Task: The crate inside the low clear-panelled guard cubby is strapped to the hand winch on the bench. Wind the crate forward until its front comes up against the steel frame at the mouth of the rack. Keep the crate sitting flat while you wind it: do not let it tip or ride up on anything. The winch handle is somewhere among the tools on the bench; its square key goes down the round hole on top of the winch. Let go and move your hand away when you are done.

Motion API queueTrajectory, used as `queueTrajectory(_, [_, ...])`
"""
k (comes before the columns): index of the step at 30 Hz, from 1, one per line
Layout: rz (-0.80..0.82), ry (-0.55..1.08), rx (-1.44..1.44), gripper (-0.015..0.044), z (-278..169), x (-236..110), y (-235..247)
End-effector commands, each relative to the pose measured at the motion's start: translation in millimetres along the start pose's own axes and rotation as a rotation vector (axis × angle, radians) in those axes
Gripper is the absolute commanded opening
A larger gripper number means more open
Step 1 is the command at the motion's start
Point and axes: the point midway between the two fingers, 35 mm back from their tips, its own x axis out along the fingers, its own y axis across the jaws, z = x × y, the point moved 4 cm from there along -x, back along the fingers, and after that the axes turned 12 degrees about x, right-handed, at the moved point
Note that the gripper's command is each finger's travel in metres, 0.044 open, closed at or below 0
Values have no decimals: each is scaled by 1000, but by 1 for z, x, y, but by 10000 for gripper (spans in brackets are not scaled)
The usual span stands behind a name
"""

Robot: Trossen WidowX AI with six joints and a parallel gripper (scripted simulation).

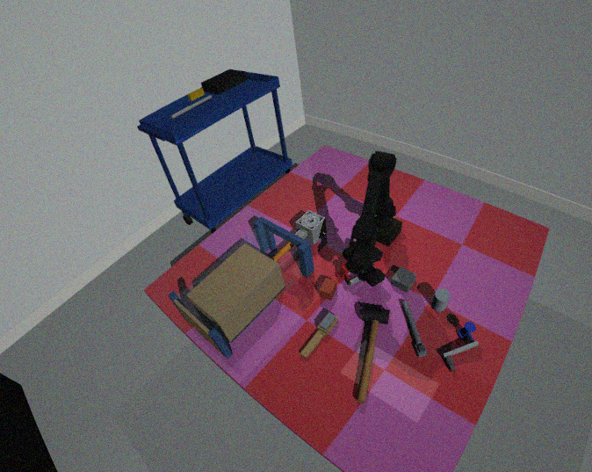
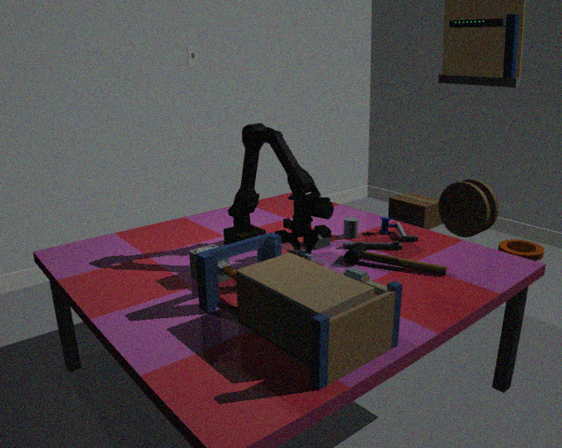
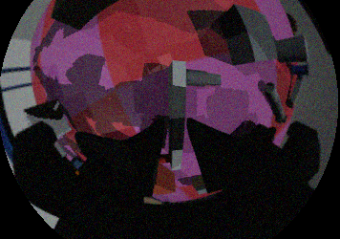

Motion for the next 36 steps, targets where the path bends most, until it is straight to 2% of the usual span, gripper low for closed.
queueTrajectory(1, [1,0,0,107,0,0,0])
queueTrajectory(13, [1,0,0,27,0,0,0])
queueTrajectory(14, [1,0,0,0,0,0,0])
queueTrajectory(19, [0,0,0,0,-1,-3,-1])
queueTrajectory(23, [0,-1,0,0,-7,-36,-7])
queueTrajectory(30, [2,-4,0,0,-4,-140,-4])
queueTrajectory(32, [2,-4,0,0,-2,-154,-1])
queueTrajectory(36, [2,-5,0,0,-1,-156,0])
